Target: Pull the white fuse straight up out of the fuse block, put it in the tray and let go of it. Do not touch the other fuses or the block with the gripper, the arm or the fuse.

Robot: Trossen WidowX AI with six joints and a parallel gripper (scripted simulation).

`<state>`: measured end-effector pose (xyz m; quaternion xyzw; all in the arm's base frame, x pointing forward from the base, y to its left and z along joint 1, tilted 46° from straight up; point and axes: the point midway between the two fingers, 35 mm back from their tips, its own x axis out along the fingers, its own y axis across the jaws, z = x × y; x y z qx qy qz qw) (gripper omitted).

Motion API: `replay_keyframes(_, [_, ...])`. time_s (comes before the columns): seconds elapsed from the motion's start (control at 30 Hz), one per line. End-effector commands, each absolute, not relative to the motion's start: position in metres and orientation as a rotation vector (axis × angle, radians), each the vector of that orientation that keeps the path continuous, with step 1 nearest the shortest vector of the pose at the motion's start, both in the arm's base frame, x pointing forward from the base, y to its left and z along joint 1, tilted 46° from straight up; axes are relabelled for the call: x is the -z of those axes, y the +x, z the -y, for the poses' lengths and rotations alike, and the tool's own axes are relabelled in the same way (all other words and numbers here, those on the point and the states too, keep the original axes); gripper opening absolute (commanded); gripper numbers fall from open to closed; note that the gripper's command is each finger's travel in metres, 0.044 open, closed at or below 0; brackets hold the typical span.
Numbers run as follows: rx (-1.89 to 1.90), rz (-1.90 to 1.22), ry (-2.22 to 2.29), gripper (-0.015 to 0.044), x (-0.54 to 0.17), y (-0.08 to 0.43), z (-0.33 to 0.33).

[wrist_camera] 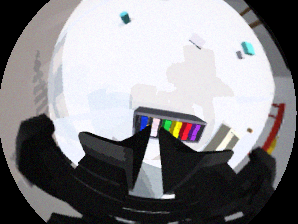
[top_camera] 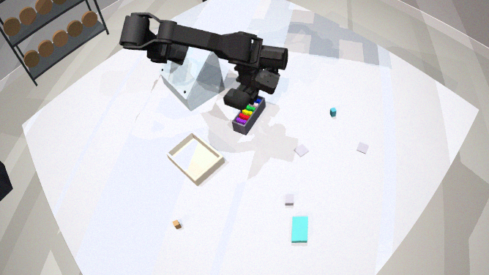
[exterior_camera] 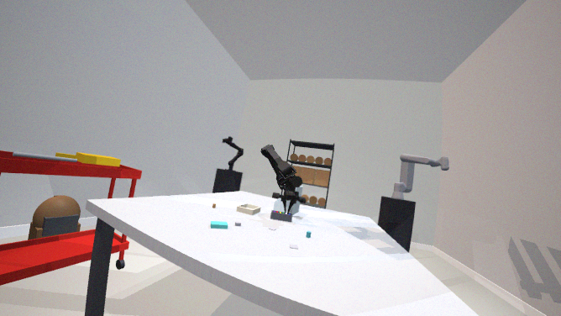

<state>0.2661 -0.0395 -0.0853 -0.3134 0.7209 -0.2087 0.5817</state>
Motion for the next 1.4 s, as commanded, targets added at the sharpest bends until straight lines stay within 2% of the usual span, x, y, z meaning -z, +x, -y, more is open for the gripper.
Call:
replay_keyframes(0.0, [0.486, -1.687, -0.74, 0.0061, 0.088, 0.2651, 0.0422])
replay_keyframes(0.37, [0.487, -1.687, -0.74, 0.0061, 0.0916, 0.2644, 0.0458])
replay_keyframes(0.67, [0.488, -1.685, -0.732, 0.0001, 0.0905, 0.2649, 0.045])
replay_keyframes(1.37, [0.487, -1.685, -0.733, 0.0, 0.0855, 0.2663, 0.0396])
